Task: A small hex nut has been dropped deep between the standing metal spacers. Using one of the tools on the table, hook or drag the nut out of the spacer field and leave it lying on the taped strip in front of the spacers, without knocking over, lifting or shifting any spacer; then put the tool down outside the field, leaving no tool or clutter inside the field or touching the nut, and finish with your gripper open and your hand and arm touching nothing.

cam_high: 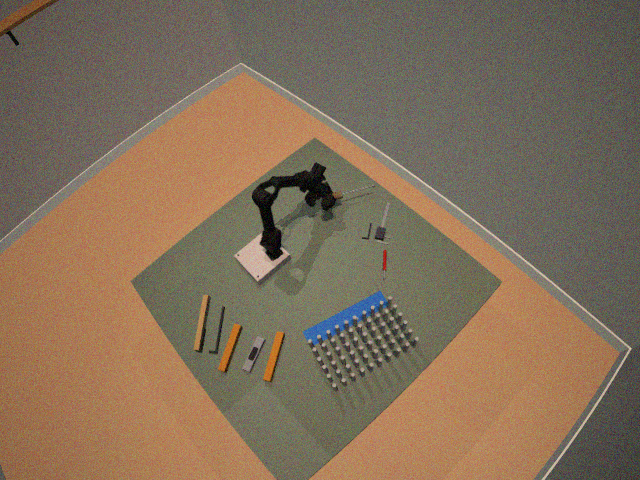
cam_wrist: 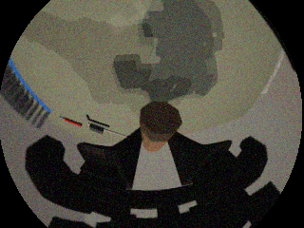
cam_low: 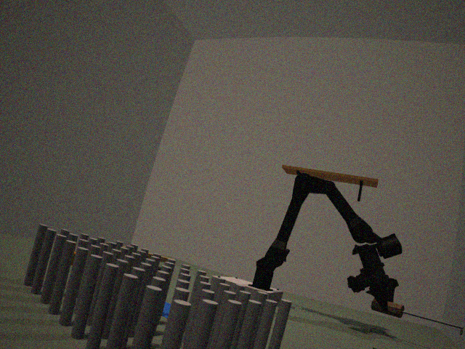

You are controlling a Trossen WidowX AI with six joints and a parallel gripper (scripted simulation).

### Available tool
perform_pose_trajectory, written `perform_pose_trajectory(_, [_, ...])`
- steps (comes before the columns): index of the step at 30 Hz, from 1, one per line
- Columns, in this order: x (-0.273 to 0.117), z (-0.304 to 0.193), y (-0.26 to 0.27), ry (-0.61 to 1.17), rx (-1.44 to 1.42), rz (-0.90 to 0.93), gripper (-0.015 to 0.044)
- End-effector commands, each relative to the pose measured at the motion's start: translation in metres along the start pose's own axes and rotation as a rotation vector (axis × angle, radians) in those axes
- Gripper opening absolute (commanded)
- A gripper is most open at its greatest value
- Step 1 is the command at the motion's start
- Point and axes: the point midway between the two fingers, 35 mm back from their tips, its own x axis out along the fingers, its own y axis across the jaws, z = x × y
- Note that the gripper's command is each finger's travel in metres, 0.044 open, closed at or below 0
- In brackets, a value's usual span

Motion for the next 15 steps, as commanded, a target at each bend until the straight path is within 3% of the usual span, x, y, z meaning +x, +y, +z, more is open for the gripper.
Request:
perform_pose_trajectory(1, [0.003, 0.001, 0.000, 0.007, 0.005, 0.001, 0.0000])
perform_pose_trajectory(15, [0.013, 0.010, 0.001, 0.007, 0.005, 0.001, 0.0000])
